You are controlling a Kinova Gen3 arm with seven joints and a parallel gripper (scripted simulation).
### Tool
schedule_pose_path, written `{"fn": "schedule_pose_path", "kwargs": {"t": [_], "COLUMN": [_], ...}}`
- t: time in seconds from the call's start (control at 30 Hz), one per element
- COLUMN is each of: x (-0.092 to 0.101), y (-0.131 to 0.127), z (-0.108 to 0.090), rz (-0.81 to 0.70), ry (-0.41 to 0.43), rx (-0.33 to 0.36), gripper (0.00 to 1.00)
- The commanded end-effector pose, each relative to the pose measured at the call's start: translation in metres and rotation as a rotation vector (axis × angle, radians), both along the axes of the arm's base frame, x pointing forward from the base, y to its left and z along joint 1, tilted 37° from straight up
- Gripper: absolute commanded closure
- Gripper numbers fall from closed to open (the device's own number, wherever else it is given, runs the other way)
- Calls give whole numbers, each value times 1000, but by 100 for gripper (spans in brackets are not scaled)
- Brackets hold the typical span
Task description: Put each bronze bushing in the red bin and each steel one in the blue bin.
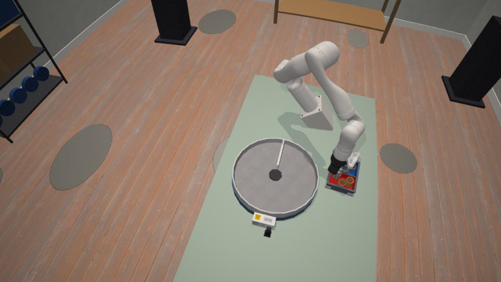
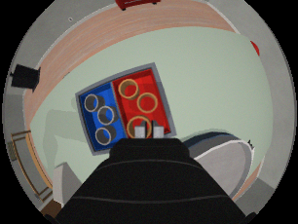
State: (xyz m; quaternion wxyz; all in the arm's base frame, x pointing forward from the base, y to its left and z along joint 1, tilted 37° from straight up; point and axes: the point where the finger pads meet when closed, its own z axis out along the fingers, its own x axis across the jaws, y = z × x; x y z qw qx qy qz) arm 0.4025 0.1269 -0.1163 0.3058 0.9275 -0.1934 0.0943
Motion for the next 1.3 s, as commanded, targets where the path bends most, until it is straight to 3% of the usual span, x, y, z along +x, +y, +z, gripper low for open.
{"fn": "schedule_pose_path", "kwargs": {"t": [0.0, 1.27], "x": [0, 1], "y": [-2, -13], "z": [-2, -18], "rz": [0, 0], "ry": [0, 0], "rx": [-1, -1], "gripper": [100, 100]}}
